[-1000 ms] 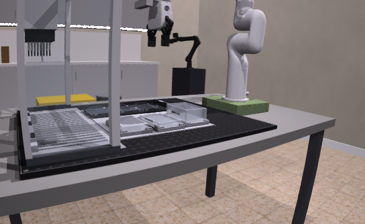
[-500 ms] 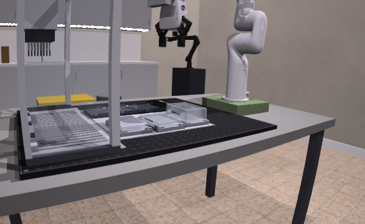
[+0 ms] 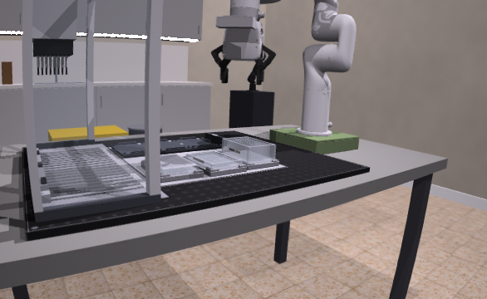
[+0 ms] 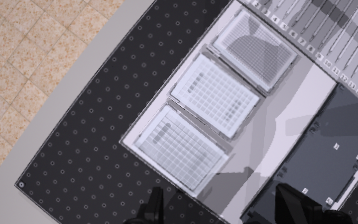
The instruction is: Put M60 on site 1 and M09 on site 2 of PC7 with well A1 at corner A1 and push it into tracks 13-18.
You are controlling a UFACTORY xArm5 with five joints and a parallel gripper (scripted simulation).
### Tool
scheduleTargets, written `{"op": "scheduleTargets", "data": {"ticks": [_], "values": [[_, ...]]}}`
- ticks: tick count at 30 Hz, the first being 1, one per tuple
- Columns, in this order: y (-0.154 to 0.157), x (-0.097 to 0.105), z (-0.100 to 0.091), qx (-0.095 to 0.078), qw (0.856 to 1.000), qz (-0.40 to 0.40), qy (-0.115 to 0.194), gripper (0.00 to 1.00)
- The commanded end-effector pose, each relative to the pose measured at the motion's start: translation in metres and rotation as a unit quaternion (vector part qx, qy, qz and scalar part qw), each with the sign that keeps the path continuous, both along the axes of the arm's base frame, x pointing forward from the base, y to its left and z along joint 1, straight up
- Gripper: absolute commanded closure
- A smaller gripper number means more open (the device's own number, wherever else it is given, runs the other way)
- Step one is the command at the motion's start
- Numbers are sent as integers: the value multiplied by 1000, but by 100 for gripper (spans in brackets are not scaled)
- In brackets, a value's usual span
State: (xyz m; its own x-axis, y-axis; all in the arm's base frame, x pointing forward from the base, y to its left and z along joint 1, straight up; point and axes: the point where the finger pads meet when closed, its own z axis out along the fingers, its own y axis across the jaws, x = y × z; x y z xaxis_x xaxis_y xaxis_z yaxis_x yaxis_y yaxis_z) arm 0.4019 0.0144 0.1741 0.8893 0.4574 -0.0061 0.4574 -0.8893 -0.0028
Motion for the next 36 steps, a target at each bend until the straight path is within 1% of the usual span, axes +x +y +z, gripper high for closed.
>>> {"op": "scheduleTargets", "data": {"ticks": [1,5,9,15,17,22,27,36], "values": [[6,1,-7,1,999,36,-4,0],[18,-1,-23,2,995,102,-4,0],[29,-3,-36,2,986,168,-4,0],[29,-3,-36,3,964,266,-4,0],[29,-3,-36,3,964,266,-4,0],[29,-3,-36,3,939,345,-4,0],[29,-3,-36,3,907,422,-4,0],[29,-3,-36,3,905,425,-4,0]]}}
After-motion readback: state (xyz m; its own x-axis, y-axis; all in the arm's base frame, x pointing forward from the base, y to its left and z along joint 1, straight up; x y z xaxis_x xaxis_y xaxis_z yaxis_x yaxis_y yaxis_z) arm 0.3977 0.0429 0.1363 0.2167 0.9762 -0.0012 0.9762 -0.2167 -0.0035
